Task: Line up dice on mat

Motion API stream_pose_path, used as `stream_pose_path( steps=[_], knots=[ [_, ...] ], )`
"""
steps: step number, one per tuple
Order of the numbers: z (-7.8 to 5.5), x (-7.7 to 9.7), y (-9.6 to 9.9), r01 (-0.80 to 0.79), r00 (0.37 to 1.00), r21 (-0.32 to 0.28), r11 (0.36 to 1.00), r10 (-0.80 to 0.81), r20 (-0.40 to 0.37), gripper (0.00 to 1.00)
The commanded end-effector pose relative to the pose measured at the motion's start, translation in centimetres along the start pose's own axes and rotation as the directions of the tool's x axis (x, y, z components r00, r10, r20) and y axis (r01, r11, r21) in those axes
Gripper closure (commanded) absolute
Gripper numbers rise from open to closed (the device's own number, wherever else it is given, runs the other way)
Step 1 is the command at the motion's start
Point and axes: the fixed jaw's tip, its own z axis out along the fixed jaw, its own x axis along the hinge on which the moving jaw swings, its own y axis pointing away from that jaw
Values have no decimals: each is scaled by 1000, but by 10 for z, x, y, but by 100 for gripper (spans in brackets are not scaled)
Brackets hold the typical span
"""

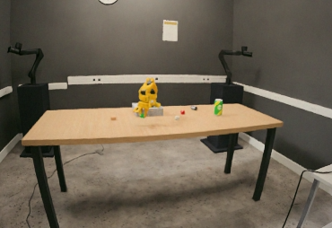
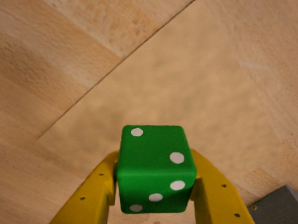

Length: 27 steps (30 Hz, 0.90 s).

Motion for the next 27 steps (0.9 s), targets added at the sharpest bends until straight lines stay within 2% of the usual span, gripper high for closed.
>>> stream_pose_path(
  steps=[1,27],
  knots=[
    [4,1,-2,1,1000,5,1000,-1,-14,100],
    [15,2,-2,1,1000,5,1000,-1,-14,100]
  ],
)
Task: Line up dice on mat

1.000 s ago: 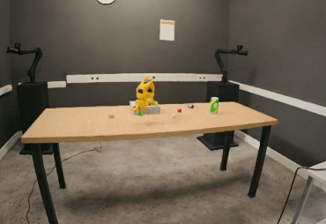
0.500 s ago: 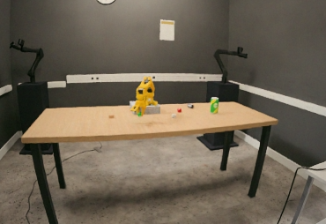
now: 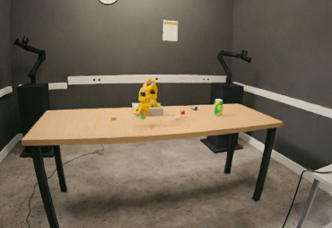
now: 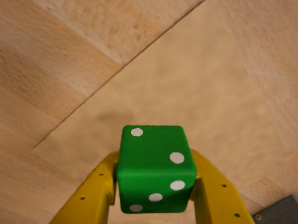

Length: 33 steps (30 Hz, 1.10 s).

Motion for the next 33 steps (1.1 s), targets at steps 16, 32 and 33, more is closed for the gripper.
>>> stream_pose_path(
  steps=[16,32,33],
  knots=[
    [12,3,-3,1,1000,7,1000,-1,-20,100],
    [17,3,-3,1,1000,7,1000,-1,-20,100],
    [18,3,-3,1,1000,7,1000,-1,-20,100]
  ],
)
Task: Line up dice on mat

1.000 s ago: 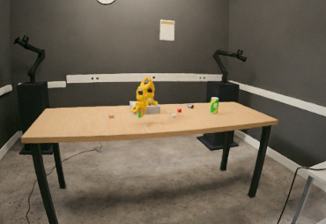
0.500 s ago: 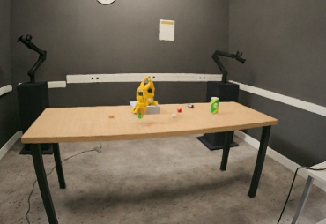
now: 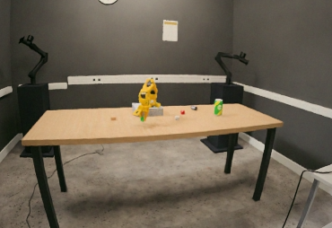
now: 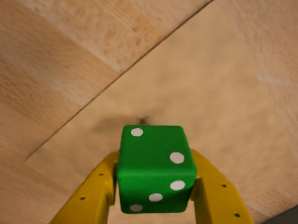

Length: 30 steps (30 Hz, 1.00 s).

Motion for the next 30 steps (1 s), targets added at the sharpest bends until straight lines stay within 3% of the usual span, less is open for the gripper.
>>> stream_pose_path(
  steps=[1,30],
  knots=[
    [7,3,-3,1,1000,8,1000,-1,-21,100],
    [16,3,-3,1,1000,8,1000,-1,-21,100]
  ],
)
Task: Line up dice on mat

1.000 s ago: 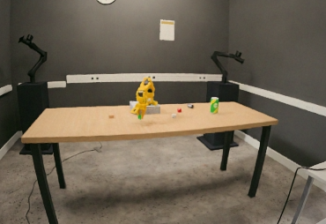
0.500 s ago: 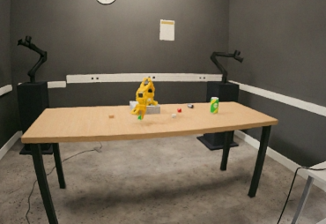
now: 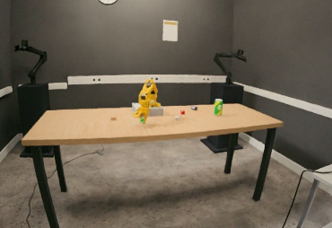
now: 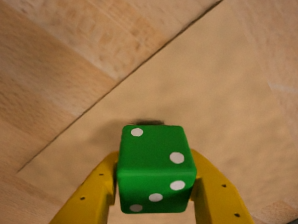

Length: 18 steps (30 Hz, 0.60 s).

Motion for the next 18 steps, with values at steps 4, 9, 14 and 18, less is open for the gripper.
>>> stream_pose_path(
  steps=[4,9,14,18],
  knots=[
    [9,4,-3,1,1000,8,1000,-1,-21,100],
    [10,4,-3,1,1000,8,1000,-1,-21,100],
    [10,4,-3,1,1000,8,1000,-1,-21,100],
    [12,4,-3,1,1000,8,1000,-1,-21,100]
  ],
)
